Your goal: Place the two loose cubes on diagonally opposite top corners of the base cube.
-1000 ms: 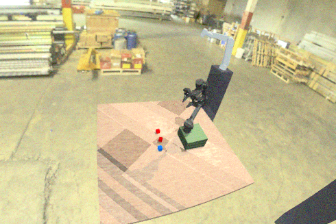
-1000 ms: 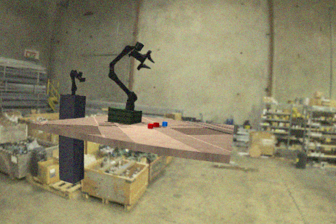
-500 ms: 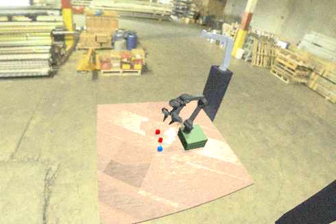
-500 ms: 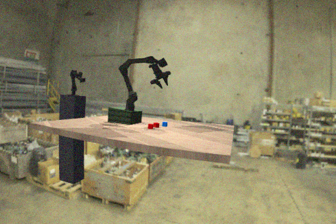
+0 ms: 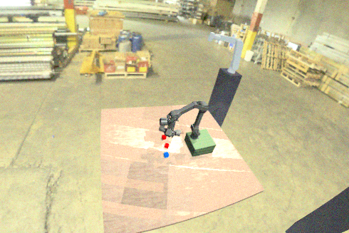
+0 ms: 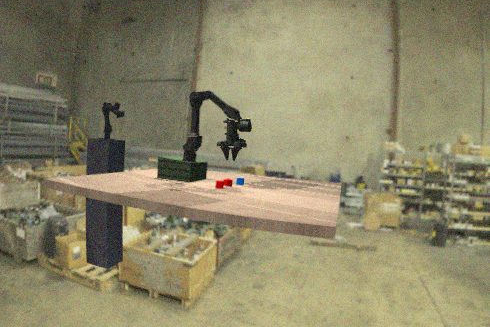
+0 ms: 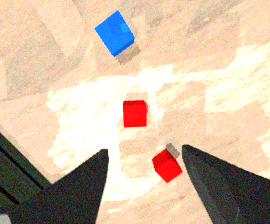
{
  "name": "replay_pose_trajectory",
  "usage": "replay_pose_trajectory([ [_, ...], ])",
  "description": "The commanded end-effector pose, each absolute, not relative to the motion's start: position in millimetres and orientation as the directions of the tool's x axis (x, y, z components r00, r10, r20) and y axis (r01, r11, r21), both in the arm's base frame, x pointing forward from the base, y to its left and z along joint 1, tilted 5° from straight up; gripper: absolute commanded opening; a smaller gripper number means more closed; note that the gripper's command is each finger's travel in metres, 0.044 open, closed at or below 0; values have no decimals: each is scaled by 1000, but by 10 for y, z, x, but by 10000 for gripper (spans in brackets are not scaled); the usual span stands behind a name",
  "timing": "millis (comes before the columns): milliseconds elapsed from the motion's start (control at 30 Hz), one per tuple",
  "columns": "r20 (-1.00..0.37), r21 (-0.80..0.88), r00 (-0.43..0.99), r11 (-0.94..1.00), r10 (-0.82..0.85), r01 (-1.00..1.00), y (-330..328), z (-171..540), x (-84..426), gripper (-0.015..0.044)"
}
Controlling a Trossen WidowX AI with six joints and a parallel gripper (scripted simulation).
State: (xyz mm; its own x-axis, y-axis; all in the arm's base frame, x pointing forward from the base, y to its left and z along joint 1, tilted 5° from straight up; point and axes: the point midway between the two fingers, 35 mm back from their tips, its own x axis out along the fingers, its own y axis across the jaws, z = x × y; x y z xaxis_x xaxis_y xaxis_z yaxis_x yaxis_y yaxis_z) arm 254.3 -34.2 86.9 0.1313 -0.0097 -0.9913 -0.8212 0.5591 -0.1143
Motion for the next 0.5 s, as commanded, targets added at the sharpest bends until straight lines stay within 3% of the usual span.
replay_pose_trajectory([
  [0,-995,-81,103,573,6,-816,-376,743,2510,265],
  [233,-995,-81,103,573,6,-816,-373,185,2572,265],
  [467,-995,-81,103,573,6,-816,-371,65,2577,265],
])
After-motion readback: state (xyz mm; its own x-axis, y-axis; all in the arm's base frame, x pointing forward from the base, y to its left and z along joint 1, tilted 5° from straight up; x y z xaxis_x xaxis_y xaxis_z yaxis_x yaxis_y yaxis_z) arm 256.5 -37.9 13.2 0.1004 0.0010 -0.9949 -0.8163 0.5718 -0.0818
